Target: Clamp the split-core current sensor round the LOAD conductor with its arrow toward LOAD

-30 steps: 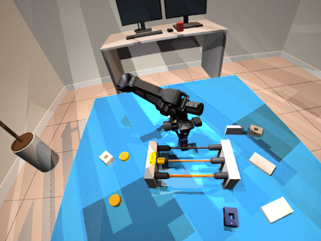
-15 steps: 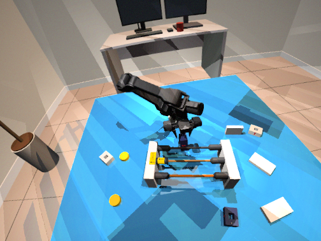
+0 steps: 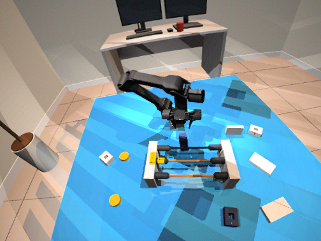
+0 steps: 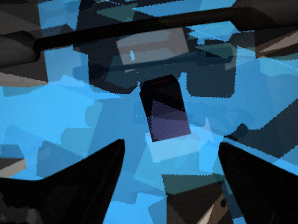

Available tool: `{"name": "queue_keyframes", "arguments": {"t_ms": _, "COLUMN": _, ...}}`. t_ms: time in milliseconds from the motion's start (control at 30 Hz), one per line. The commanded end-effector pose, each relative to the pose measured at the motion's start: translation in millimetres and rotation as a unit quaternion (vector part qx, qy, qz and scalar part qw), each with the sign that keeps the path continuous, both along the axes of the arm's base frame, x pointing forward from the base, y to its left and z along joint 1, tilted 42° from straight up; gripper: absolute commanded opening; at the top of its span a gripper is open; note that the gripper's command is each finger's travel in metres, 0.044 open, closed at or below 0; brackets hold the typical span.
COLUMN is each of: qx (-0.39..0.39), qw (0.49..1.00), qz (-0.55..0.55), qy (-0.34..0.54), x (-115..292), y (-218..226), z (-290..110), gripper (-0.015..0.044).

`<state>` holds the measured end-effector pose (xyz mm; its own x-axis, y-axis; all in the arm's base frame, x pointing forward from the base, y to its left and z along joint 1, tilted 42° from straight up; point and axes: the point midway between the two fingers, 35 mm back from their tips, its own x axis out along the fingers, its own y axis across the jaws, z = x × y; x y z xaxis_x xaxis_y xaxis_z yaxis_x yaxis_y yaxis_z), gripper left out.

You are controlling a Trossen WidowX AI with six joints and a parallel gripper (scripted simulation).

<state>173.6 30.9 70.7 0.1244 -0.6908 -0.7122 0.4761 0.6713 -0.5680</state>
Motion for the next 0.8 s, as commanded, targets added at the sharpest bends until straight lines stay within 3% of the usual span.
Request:
{"name": "queue_keyframes", "arguments": {"t_ms": 0, "qx": 0.027, "qw": 0.979, "qz": -0.167, "qy": -0.113, "x": 8, "y": 1, "z": 3, "gripper": 0.0320}}
{"name": "queue_keyframes", "arguments": {"t_ms": 100, "qx": 0.037, "qw": 0.934, "qz": -0.294, "qy": -0.200, "x": 14, "y": 0, "z": 4, "gripper": 0.0320}}
{"name": "queue_keyframes", "arguments": {"t_ms": 300, "qx": 0.035, "qw": 0.797, "qz": -0.496, "qy": -0.342, "x": 25, "y": -3, "z": 6, "gripper": 0.0320}}
{"name": "queue_keyframes", "arguments": {"t_ms": 767, "qx": 0.035, "qw": 0.792, "qz": -0.501, "qy": -0.346, "x": 24, "y": -11, "z": -4, "gripper": 0.0320}}
